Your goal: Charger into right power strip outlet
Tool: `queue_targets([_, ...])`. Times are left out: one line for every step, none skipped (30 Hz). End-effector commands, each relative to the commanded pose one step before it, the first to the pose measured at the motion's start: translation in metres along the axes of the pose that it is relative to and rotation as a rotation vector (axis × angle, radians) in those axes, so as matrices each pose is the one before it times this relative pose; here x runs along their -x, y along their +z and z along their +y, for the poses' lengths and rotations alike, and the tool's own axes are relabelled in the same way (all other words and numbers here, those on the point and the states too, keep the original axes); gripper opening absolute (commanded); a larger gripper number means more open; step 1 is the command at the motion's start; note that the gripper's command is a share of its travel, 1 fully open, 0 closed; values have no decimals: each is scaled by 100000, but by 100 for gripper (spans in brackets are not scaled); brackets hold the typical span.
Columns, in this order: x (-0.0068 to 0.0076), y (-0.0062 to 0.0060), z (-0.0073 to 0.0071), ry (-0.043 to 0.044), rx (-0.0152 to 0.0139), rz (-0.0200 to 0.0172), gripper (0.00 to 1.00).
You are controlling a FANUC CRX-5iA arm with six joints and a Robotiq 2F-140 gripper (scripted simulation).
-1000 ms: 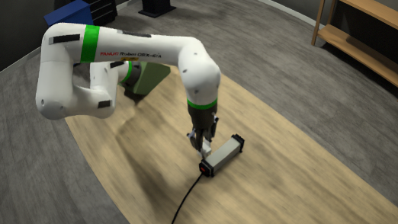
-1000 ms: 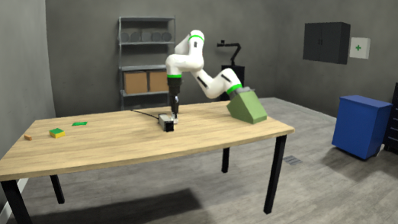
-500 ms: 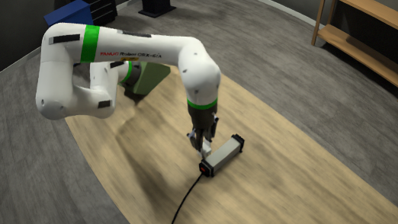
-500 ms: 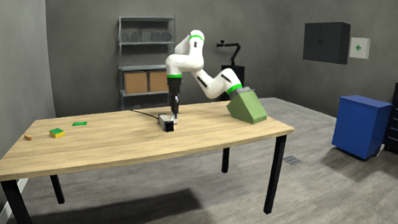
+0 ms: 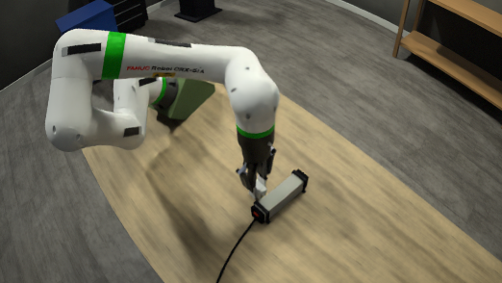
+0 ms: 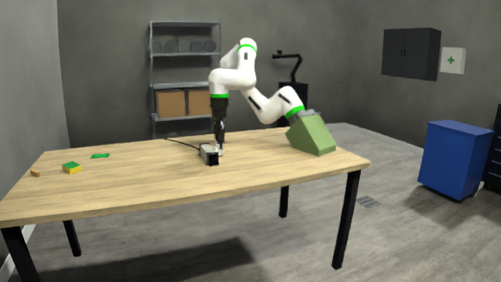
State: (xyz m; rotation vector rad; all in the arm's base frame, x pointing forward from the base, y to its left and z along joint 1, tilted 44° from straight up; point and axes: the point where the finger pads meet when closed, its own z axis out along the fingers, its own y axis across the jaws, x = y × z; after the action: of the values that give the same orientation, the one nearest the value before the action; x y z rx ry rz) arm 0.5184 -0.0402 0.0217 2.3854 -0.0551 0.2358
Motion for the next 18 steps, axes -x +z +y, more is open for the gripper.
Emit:
queue_targets([-97,-75,-29,-7,-61,164,10])
queue_targets([0,0,0,0,0,0,10])
queue_targets([-20,0,0,0,0,0,10])
queue_targets([-21,0,0,0,0,1,10])
queue_targets([-22,0,0,0,0,1,10])
queue_targets([-23,0,0,0,0,1,10])
queue_targets([-24,0,0,0,0,1,10])
queue_targets([-25,0,0,0,0,1,10])
queue_targets([-26,0,0,0,0,1,10])
queue_targets([-27,0,0,0,0,1,10])
queue_targets([-27,0,0,0,0,1,10])
queue_targets([-28,0,0,0,0,1,10])
queue_targets([-29,0,0,0,0,1,10])
queue_targets([-29,0,0,0,0,0,10])
queue_targets([-30,0,0,0,0,0,10])
queue_targets([-31,0,0,0,0,0,10])
queue_targets([-31,0,0,0,0,0,10])
queue_targets([0,0,0,0,0,0,10])
